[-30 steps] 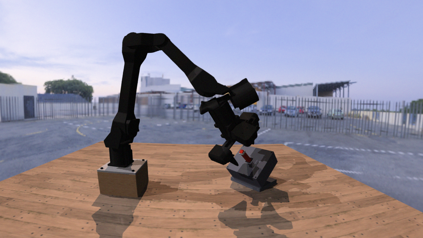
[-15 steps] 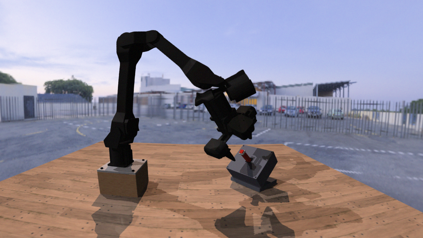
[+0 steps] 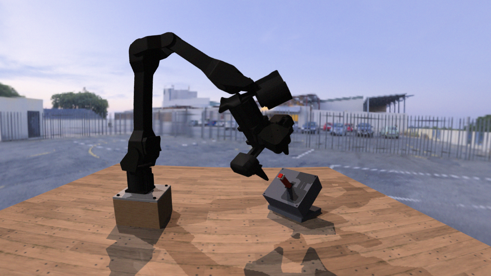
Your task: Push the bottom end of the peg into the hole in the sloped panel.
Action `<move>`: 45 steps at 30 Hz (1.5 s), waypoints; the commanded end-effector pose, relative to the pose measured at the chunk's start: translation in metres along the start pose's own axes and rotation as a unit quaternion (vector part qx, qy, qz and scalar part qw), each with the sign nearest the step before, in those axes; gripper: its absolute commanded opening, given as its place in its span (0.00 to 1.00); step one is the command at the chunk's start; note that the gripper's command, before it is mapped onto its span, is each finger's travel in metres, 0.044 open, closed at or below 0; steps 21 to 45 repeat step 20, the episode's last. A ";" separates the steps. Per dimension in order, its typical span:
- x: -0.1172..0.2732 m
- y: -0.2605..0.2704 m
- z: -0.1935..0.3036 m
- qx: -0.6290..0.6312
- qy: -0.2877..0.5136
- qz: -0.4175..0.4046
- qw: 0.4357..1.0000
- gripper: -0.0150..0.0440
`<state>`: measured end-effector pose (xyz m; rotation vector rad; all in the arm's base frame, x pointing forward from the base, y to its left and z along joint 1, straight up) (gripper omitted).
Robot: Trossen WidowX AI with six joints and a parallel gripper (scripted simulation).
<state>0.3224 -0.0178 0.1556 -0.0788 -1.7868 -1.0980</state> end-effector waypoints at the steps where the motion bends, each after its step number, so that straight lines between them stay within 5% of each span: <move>1: 0.010 0.001 0.000 0.003 -0.003 -0.004 1.000 1.00; 45: 0.033 -0.003 0.000 0.003 -0.003 -0.004 1.000 1.00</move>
Point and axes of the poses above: the point midway between the two fingers, 35 mm back from their tips, its own x axis back along the fingers, its own y axis across the jaws, z = x × y, the point moved 6 cm from there along x, back along the fingers, and after that the axes turned 7 degrees about x, right-handed, at the moved point
